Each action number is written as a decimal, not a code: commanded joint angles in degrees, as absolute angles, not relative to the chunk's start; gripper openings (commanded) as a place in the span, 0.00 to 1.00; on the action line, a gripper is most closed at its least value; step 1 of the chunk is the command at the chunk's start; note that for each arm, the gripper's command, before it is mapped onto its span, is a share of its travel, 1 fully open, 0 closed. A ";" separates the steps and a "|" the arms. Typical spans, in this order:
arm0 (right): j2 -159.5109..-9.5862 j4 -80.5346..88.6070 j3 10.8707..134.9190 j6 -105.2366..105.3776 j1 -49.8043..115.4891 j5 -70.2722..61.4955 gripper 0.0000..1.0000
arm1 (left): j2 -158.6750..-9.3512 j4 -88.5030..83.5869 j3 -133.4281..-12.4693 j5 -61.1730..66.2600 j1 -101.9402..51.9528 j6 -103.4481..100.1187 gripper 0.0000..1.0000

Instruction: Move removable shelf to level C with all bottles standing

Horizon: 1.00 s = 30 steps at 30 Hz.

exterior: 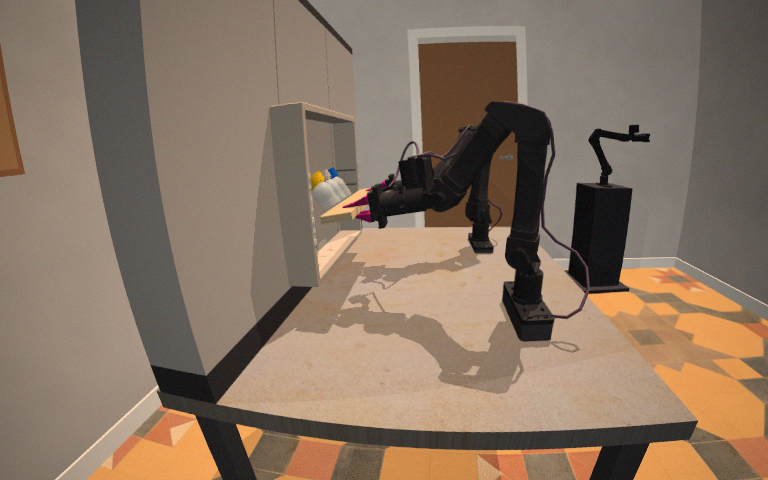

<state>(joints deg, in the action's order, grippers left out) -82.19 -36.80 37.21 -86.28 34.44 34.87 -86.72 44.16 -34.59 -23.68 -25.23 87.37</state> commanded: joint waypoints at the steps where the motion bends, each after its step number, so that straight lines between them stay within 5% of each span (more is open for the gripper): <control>1: -79.94 -41.77 37.67 -89.56 34.56 36.76 0.00 | -85.08 49.62 -35.16 -24.32 -25.53 89.79 0.00; 30: -80.44 -42.89 37.08 -89.60 34.57 36.75 0.00 | -85.75 50.82 -34.63 -24.30 -25.53 89.80 0.00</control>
